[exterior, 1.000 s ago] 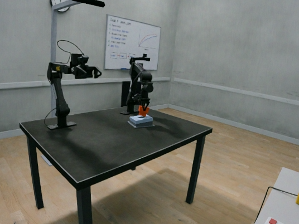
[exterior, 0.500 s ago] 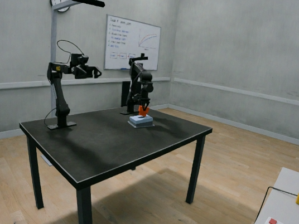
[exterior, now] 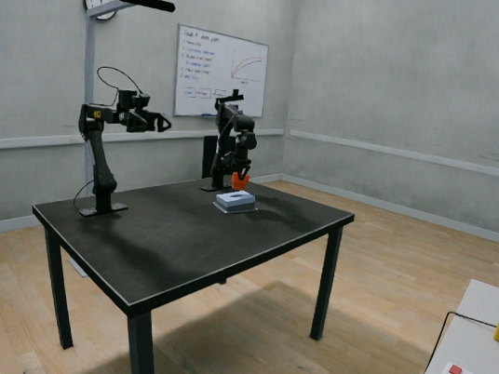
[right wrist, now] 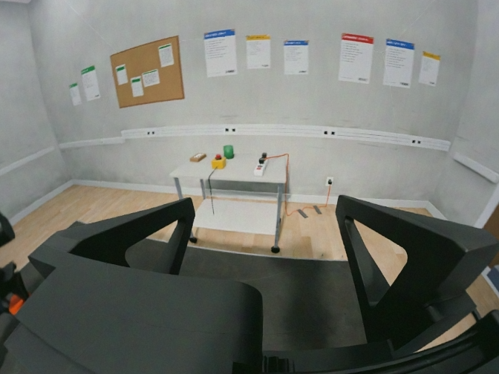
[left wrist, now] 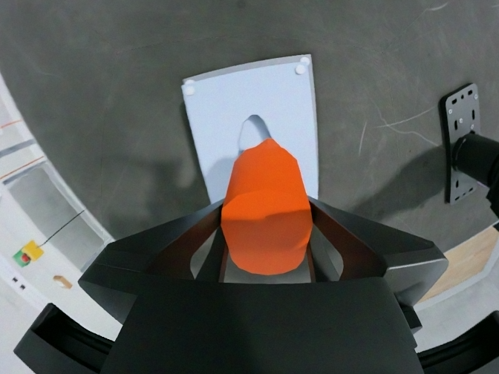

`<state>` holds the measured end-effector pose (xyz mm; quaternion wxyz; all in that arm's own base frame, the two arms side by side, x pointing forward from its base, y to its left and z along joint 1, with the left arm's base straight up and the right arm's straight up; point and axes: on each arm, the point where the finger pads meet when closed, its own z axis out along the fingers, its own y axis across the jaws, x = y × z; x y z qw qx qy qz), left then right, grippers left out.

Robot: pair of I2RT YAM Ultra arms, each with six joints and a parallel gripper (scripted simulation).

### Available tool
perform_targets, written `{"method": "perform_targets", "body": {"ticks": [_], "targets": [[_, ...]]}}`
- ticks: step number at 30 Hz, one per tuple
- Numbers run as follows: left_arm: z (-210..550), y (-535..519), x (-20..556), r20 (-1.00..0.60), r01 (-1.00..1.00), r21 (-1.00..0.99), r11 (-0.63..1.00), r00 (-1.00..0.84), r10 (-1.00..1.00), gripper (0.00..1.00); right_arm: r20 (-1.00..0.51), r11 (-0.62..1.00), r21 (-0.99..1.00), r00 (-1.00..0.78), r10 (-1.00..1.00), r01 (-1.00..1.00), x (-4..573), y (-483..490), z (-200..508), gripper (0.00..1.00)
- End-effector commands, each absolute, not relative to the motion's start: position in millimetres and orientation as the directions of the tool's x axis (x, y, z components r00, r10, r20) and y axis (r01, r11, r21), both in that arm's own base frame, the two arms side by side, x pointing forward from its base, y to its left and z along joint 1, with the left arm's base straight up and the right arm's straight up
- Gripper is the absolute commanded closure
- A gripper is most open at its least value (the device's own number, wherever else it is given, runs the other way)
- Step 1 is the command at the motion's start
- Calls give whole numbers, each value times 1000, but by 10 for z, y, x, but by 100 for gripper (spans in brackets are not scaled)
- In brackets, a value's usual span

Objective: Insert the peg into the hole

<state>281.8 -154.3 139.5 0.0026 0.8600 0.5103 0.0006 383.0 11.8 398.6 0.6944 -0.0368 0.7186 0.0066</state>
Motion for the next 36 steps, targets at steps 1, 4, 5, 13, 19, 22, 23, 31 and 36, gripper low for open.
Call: {"method": "perform_targets", "body": {"ticks": [1, 4, 5, 13, 19, 22, 23, 31, 36], "targets": [[1650, -1577, 2836, -18, 876, 49, -479, 481, 877, 60, -995, 989, -76, -55, -83, -128, 3788, 236, 3948, 0], [1665, -1548, 2788, -18, 875, 27, -482, 483, 875, 60, -994, 988, -79, -61, -88, -136, 3782, 255, 3929, 0], [1680, -1542, 2782, -18, 875, 22, -483, 484, 875, 60, -994, 988, -80, -61, -89, -135, 3767, 266, 3935, 0], [1770, -1549, 2910, 71, 907, 62, -417, 412, 908, 60, -988, 972, -66, -123, -95, -225, 3625, 684, 3714, 0], [1657, -1608, 2874, 182, 930, 57, -364, 348, 920, 60, -980, 937, -58, -157, -118, -345, 3383, 1173, 3595, 0], [1640, -1678, 2824, 229, 932, 54, -358, 337, 913, 60, -974, 899, -59, -174, -147, -433, 3167, 1496, 3498, 0], [1646, -1718, 2823, 241, 932, 62, -358, 334, 911, 60, -971, 881, -60, -176, -160, -469, 3070, 1620, 3468, 0], [1584, -1883, 2751, 285, 923, 58, -380, 350, 892, 60, -953, 713, -71, -164, -255, -697, 2282, 2327, 3267, 0], [1601, -1889, 2748, 283, 922, 63, -382, 350, 893, 60, -948, 644, -75, -146, -283, -761, 1992, 2489, 3225, 0]]}}
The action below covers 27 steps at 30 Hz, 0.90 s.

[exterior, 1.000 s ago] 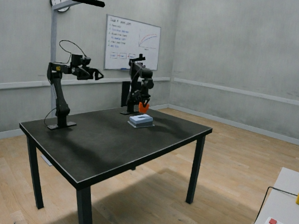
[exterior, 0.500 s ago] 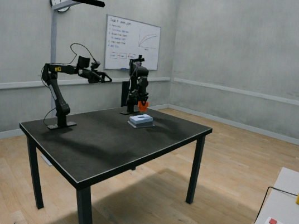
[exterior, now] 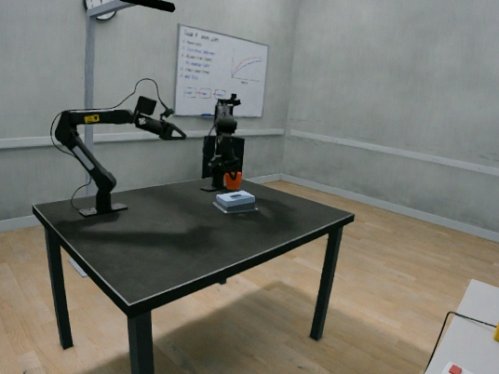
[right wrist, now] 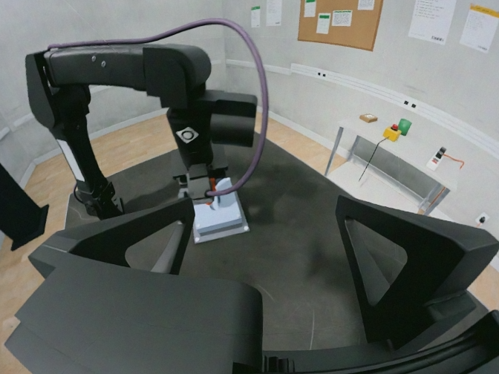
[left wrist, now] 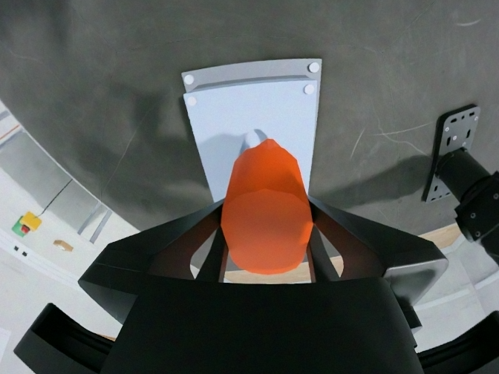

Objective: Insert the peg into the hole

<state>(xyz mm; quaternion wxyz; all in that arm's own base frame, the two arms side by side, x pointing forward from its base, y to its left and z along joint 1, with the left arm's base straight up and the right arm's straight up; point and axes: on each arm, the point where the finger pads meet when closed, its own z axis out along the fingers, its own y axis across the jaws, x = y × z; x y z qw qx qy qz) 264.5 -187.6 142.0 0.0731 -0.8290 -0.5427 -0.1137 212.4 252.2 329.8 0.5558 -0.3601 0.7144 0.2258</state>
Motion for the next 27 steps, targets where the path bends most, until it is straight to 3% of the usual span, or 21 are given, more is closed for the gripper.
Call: {"method": "perform_targets", "body": {"ticks": [1, 10, 27], "targets": [[1600, -1891, 2747, 283, 922, 63, -382, 351, 893, 60, -946, 625, -77, -141, -292, -777, 1915, 2526, 3202, 0], [1570, -1959, 2895, 275, 918, 89, -387, 350, 895, 60, -942, 527, -81, -108, -317, -846, 1547, 2678, 3162, 0], [1399, -1844, 2842, 277, 921, 92, -380, 342, 898, 60, -944, 519, -83, -101, -315, -851, 1526, 2688, 3181, 0]]}}
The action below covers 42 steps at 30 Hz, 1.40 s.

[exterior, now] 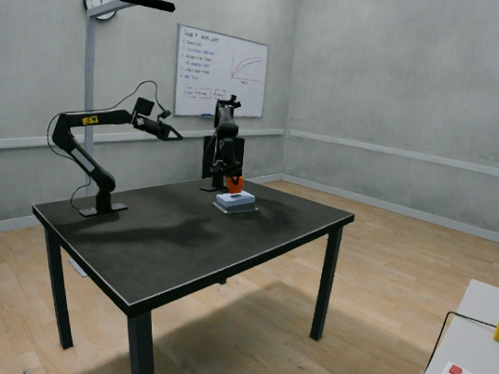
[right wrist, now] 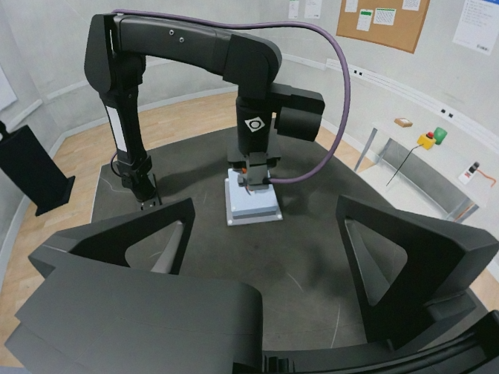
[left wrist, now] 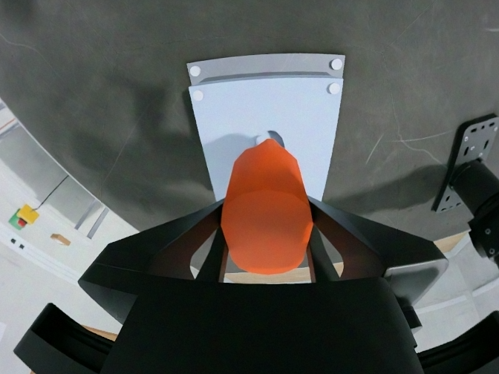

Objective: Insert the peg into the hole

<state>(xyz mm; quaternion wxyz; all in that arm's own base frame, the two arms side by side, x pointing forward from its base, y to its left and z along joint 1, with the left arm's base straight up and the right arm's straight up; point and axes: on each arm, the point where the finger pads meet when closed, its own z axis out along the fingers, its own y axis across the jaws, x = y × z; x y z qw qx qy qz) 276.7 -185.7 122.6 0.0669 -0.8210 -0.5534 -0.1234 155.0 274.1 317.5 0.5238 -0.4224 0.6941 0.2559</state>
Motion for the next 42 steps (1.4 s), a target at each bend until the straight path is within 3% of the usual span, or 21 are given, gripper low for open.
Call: {"method": "perform_targets", "body": {"ticks": [1, 42], "targets": [[1399, -1844, 2842, 277, 921, 92, -380, 342, 898, 60, -944, 519, -83, -101, -315, -851, 1526, 2688, 3181, 0], [1139, -1844, 2866, 283, 916, 108, -387, 345, 895, 60, -944, 519, -83, -101, -315, -851, 1526, 2688, 3181, 0]]}}
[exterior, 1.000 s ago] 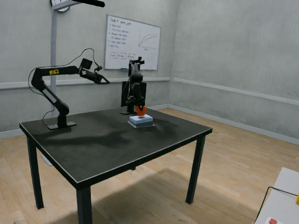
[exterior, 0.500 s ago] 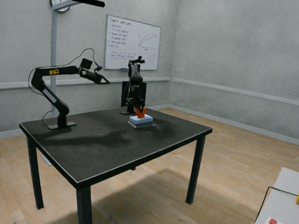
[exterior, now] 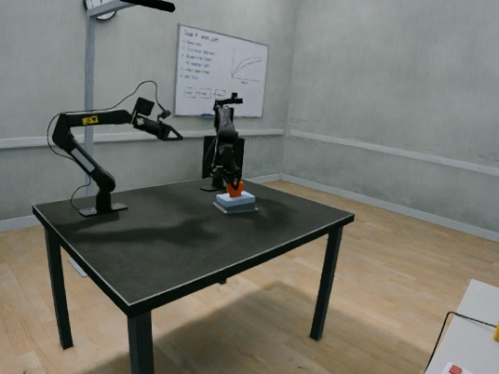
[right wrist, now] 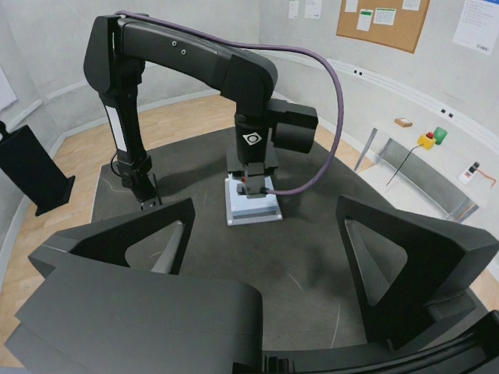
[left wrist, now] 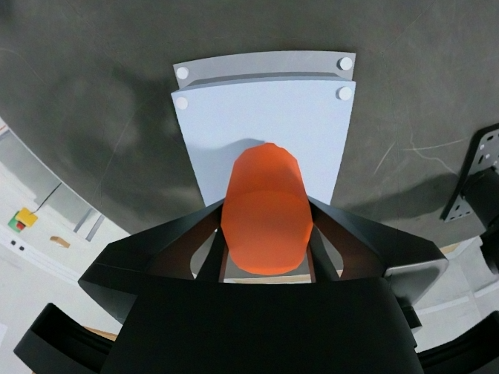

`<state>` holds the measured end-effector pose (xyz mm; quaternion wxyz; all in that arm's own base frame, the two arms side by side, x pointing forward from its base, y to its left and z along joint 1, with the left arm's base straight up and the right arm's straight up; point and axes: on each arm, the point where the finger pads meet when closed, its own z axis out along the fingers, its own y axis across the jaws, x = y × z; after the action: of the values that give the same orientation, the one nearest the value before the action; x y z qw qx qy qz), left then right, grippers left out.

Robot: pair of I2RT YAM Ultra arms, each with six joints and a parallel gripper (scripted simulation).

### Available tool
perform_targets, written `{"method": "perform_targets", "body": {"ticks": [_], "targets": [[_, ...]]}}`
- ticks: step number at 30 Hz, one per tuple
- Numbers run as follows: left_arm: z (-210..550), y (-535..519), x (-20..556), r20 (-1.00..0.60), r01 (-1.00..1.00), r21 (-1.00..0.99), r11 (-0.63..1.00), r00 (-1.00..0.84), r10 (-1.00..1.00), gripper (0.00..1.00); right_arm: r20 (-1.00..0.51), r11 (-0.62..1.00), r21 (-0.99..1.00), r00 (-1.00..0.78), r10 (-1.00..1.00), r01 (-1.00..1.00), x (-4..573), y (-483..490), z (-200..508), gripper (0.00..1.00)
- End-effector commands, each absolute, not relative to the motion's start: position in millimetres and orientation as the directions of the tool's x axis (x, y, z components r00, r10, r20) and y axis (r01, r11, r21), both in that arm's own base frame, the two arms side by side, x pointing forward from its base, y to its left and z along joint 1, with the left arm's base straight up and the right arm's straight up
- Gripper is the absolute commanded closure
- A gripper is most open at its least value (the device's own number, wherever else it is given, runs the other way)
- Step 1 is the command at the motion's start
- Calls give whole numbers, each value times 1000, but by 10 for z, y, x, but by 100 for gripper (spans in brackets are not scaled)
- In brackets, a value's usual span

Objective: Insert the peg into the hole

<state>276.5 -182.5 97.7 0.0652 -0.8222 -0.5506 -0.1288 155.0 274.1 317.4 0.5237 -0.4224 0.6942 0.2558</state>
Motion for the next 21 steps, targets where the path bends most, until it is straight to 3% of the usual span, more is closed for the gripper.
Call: {"method": "perform_targets", "body": {"ticks": [1, 21], "targets": [[1139, -1844, 2866, 283, 916, 108, -387, 344, 895, 60, -944, 519, -83, -101, -315, -851, 1526, 2688, 3181, 0], [942, -1824, 2826, 274, 922, 79, -380, 346, 897, 60, -944, 519, -83, -101, -315, -851, 1526, 2688, 3181, 0]]}}
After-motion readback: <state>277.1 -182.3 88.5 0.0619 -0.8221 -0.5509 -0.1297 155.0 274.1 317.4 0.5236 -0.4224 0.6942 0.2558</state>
